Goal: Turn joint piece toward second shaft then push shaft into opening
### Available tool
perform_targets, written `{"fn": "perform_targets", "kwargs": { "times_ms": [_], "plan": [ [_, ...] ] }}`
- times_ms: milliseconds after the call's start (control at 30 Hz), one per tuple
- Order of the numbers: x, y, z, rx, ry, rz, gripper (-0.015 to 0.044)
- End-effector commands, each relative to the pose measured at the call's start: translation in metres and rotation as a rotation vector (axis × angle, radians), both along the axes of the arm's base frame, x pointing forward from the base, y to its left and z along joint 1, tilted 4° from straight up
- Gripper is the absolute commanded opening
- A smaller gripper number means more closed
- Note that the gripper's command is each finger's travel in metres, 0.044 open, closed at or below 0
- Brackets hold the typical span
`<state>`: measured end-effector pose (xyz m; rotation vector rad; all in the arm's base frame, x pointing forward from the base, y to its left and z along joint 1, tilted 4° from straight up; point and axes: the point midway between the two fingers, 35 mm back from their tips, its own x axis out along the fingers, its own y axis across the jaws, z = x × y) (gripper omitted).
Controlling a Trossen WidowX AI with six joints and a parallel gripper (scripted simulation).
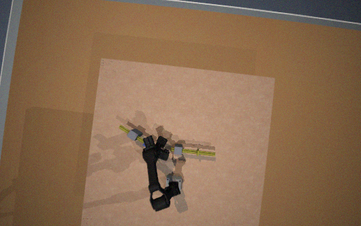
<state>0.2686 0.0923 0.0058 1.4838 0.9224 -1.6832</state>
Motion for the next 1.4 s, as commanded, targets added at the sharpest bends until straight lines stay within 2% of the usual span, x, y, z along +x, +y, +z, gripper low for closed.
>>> {"fn": "perform_targets", "kwargs": {
  "times_ms": [0,1067,1233,1333,1367],
  "plan": [
    [0.0016,-0.0022,0.0023,-0.045,0.022,0.053,0.0],
    [0.0023,-0.0041,0.0049,-0.091,0.054,0.093,0.0],
    [0.0023,-0.0041,0.0049,-0.091,0.054,0.093,0.0131],
    [0.0023,-0.0041,0.0049,-0.091,0.054,0.093,0.0147],
    [0.0023,-0.0041,0.0049,-0.091,0.054,0.093,0.0173]
  ]
}}
